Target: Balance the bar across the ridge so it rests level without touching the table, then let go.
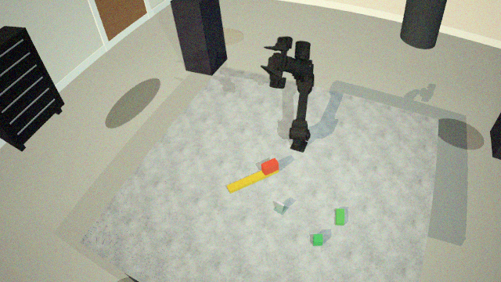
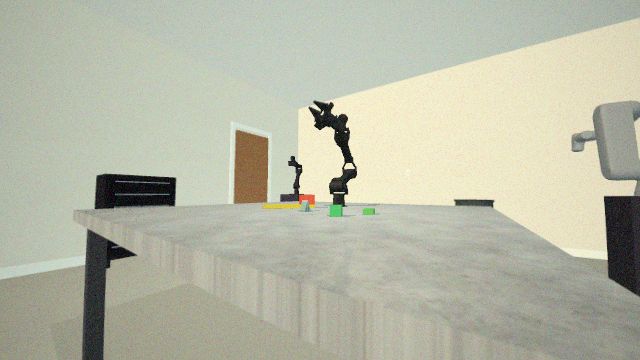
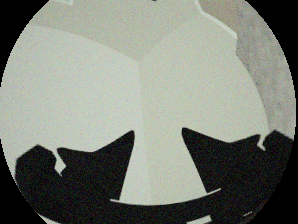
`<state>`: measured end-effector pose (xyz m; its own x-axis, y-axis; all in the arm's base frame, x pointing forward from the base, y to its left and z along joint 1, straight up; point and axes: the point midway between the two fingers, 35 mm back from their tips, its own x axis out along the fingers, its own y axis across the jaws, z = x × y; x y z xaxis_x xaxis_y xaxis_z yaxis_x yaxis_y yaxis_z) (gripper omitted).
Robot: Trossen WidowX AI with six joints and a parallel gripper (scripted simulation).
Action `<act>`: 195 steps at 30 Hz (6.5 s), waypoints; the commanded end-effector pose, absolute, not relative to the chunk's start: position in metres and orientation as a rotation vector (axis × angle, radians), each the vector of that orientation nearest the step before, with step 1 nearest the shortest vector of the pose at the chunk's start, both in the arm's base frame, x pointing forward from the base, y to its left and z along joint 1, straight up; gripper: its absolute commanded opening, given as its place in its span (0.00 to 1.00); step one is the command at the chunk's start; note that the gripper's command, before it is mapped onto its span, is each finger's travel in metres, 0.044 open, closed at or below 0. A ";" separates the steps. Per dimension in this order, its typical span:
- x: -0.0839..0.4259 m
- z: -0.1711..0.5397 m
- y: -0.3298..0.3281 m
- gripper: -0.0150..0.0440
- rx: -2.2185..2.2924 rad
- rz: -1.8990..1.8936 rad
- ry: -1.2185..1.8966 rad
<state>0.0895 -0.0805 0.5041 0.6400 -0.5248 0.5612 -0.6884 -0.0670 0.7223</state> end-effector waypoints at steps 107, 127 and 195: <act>0.250 0.072 -0.110 0.79 0.523 -0.526 1.481; 0.250 0.046 -0.110 0.79 0.523 -0.526 1.482; 0.253 0.138 -0.107 0.25 0.513 -0.516 1.484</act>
